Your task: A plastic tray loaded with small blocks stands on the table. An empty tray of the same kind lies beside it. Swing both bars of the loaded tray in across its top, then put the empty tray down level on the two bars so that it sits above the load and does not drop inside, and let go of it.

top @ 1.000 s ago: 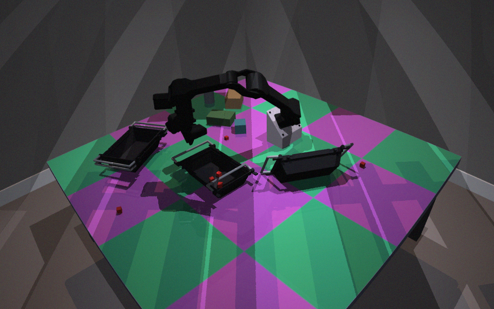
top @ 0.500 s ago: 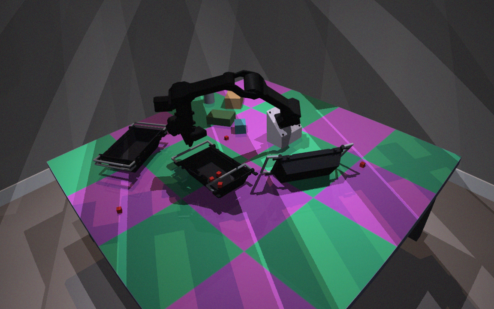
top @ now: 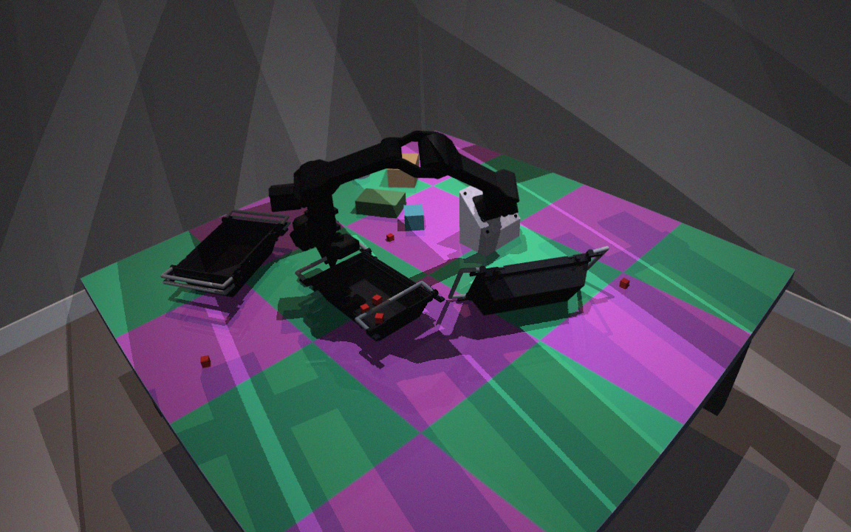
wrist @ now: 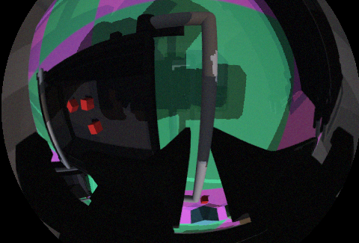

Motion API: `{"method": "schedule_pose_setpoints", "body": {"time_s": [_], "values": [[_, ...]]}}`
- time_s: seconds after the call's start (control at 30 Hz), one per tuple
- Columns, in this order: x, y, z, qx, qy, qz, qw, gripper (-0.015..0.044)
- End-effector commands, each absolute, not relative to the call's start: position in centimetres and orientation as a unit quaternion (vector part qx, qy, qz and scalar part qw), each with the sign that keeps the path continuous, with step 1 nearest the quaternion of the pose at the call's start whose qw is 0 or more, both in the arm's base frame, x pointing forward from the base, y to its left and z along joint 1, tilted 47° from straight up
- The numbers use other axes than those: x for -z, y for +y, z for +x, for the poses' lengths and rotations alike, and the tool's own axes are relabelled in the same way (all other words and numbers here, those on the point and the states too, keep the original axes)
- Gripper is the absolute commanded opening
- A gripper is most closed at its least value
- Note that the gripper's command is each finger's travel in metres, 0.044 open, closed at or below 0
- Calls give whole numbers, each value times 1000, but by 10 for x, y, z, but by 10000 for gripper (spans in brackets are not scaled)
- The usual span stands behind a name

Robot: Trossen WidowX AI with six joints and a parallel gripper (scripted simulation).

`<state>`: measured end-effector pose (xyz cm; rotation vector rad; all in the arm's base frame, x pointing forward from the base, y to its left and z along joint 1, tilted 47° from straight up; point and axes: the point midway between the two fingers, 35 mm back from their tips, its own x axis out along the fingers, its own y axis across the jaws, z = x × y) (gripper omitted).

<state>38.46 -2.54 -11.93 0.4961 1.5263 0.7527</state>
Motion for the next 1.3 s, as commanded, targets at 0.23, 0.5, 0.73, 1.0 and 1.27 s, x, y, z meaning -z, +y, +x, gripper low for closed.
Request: {"method": "schedule_pose_setpoints", "body": {"time_s": [0.23,0.5,0.73,1.0,1.27], "values": [[84,-31,385,-327,666,221,633,85],[66,-18,382,-327,666,221,632,85],[59,7,378,-328,666,222,632,85],[54,10,379,-328,666,222,632,85],[33,-17,383,-327,667,222,632,85]]}}
